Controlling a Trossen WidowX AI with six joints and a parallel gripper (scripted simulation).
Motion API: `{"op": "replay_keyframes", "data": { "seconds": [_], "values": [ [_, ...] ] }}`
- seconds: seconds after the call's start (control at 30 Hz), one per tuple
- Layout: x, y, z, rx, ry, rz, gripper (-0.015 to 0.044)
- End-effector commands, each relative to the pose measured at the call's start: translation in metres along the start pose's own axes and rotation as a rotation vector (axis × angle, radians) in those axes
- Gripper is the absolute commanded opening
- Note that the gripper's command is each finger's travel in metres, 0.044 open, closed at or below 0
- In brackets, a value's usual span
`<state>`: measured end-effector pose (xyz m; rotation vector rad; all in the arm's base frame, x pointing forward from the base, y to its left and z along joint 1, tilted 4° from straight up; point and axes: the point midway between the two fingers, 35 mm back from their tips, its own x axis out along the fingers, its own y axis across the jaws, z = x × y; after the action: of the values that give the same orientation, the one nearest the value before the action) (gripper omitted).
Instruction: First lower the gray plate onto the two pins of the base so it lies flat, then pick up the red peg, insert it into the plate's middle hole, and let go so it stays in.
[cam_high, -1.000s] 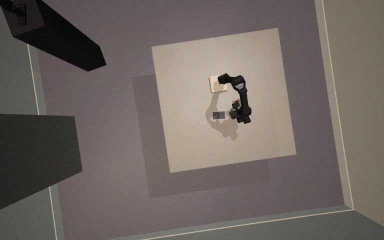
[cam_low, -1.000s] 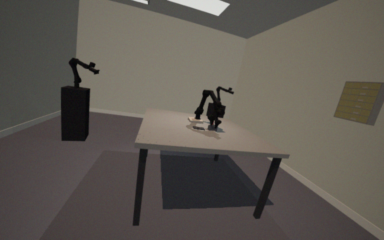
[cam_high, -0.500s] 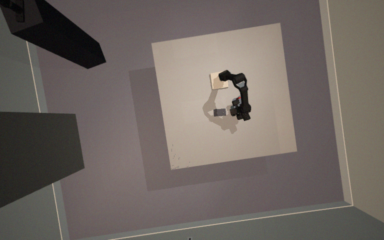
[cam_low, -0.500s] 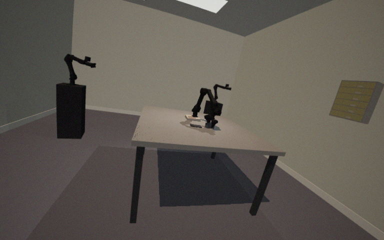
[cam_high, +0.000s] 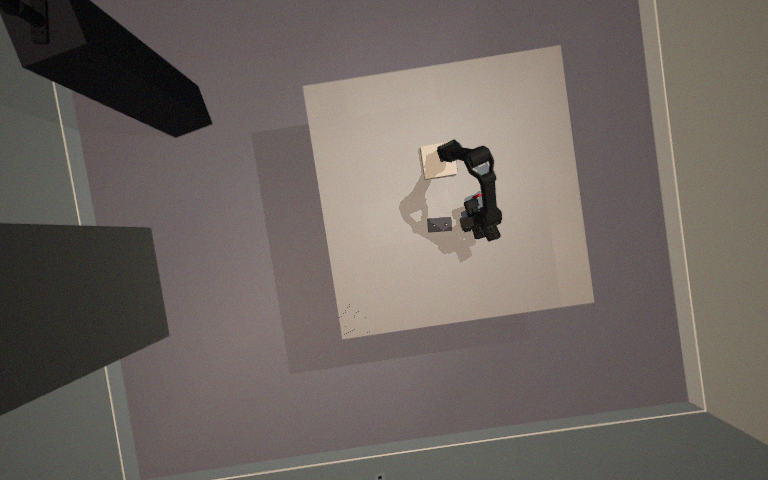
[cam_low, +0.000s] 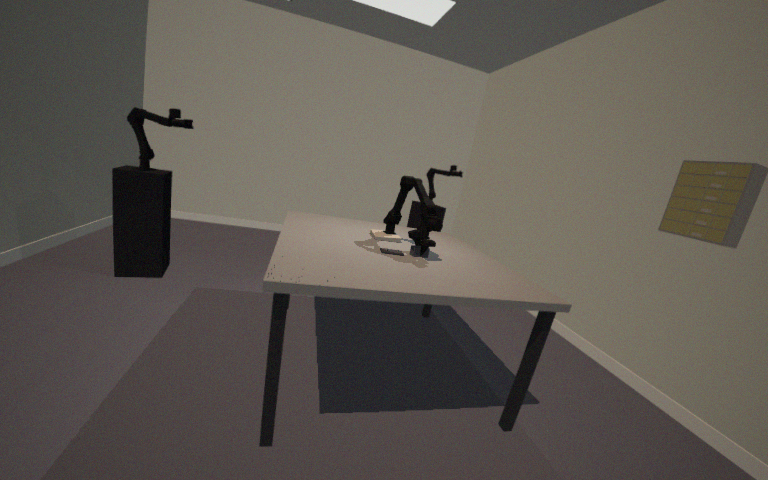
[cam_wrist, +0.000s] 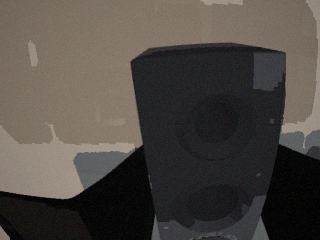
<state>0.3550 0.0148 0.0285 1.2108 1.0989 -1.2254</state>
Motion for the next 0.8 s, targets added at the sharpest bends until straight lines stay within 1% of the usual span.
{"op": "replay_keyframes", "data": {
  "seconds": [0.0, 0.13, 0.77],
  "values": [
    [0.0, 0.0, -0.001, -0.005, 0.004, -0.001, 0.0098],
    [-0.007, 0.002, -0.001, -0.005, 0.004, -0.001, 0.0],
    [-0.066, 0.013, -0.005, -0.004, 0.005, 0.0, 0.0]
  ]
}}
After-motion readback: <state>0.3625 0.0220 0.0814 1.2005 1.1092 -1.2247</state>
